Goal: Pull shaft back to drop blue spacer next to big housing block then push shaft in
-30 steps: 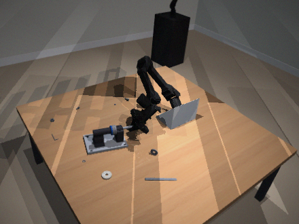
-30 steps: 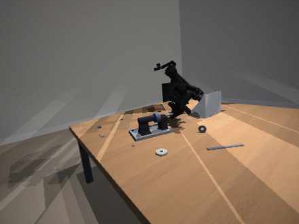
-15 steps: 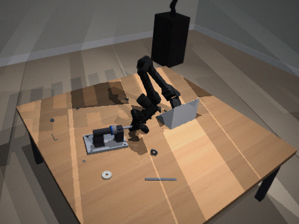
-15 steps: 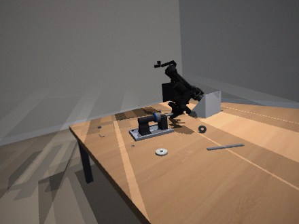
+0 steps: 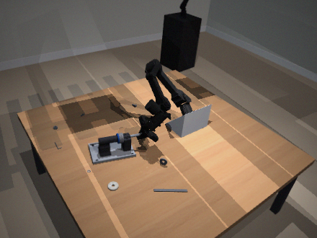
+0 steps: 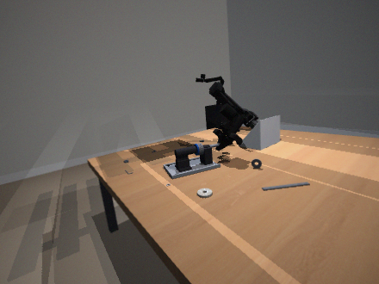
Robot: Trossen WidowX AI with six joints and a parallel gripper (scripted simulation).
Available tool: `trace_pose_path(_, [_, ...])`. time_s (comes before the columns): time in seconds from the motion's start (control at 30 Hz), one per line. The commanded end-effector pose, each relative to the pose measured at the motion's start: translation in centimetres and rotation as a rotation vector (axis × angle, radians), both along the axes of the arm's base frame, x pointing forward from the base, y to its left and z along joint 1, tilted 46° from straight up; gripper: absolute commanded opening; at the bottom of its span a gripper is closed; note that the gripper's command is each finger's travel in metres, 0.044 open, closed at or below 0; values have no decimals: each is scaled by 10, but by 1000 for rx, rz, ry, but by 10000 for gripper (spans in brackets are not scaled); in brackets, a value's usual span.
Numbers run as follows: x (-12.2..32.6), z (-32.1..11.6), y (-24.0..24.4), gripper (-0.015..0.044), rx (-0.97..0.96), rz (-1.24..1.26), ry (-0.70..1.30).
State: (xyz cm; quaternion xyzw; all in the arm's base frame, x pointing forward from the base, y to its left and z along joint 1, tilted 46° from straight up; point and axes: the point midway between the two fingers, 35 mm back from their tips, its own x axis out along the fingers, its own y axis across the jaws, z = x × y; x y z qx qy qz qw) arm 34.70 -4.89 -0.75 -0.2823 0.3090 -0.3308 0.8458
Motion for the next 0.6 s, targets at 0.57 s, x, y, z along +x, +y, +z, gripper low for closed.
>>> trace_pose_path(0.57, [-4, -1, 0, 0, -1, -3, 4])
